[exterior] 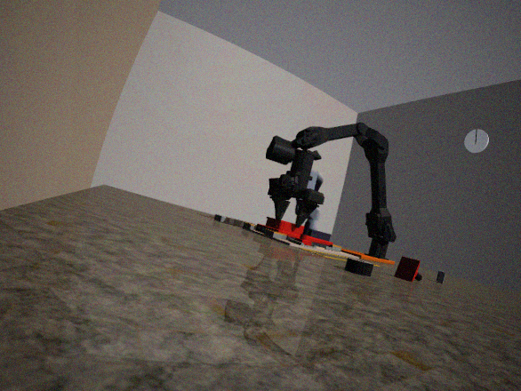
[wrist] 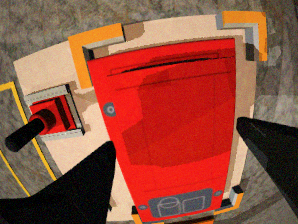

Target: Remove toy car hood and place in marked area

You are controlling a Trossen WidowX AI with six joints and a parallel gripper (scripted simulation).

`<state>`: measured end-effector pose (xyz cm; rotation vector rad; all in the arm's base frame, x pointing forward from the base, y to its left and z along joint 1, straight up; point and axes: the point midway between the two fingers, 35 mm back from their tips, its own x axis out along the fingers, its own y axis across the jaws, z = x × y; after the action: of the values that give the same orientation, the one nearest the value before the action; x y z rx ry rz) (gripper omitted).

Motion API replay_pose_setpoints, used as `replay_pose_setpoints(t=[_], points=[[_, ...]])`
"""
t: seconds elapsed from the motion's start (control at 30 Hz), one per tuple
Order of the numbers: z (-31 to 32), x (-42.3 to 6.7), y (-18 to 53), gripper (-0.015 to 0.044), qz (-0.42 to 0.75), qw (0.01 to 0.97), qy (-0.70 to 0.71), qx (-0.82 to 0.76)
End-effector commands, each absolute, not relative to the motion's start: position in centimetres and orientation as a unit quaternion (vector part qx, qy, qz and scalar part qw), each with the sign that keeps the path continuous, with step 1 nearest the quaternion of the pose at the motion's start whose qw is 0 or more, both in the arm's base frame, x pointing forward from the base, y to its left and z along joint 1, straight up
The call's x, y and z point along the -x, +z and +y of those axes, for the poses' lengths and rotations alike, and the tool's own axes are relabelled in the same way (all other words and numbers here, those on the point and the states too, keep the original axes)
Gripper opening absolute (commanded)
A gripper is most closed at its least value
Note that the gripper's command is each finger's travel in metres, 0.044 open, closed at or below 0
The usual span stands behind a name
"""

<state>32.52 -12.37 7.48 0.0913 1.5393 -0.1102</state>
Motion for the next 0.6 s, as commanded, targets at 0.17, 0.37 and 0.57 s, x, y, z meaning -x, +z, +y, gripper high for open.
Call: replay_pose_setpoints(t=[0.17,0.37,0.57], points=[[-12.41,-32.46,7.0,0.044,0.696,0.715,-0.052,-0.04],[-12.37,-32.52,6.99,0.0387,0.695,0.716,-0.05,-0.041],[-12.37,-32.52,6.99,0.0308,0.695,0.716,-0.05,-0.041]])
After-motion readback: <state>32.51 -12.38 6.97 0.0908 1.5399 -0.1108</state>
